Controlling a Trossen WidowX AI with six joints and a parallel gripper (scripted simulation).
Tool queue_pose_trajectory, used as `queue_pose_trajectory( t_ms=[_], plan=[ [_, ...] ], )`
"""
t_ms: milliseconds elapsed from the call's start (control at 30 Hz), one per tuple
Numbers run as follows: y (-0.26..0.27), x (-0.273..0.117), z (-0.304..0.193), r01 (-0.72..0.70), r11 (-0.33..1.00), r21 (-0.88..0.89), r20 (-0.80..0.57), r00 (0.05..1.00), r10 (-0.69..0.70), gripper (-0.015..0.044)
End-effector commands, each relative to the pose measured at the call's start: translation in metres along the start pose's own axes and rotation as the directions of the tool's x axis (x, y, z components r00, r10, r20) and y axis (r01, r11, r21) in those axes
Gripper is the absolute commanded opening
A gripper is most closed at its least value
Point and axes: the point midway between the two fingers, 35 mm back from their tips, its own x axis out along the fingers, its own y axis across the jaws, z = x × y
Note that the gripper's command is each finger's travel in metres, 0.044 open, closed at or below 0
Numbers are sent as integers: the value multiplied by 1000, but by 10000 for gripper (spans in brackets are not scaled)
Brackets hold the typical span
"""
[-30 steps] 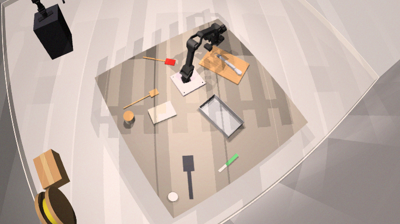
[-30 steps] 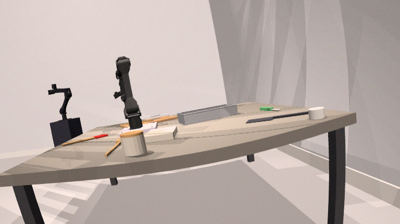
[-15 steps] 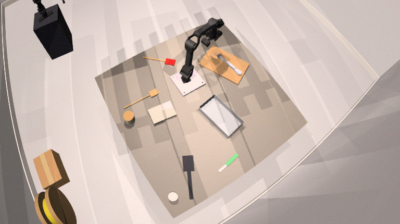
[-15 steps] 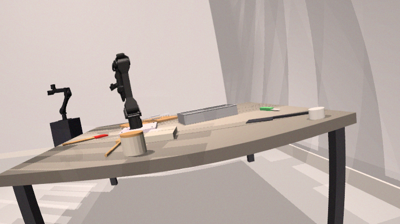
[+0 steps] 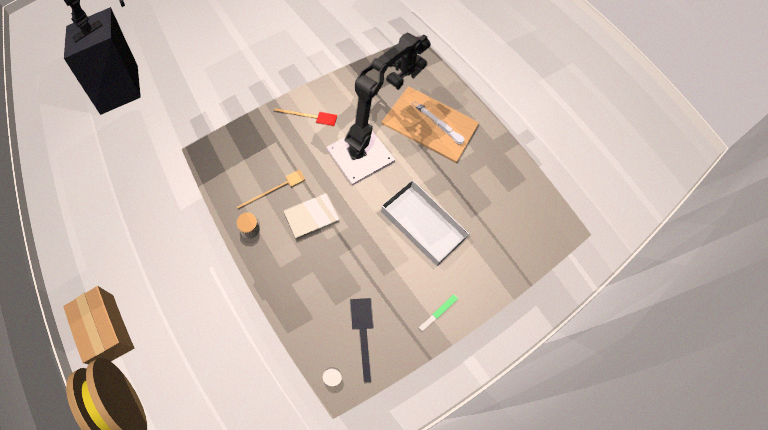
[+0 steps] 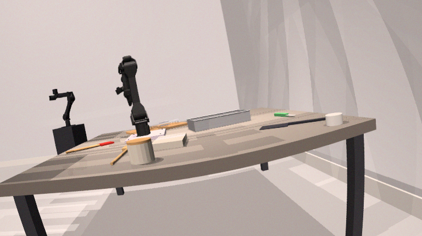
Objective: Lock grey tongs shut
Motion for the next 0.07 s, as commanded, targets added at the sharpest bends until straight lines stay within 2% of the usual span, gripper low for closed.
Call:
queue_pose_trajectory(
  t_ms=[0, 33],
  plan=[
    [0, 0, 0, 0, 1000, -4, 0, 1000, 0, 440],
    [0, 0, 0, 0, 1000, -4, 0, 1000, 0, 440]
  ],
)
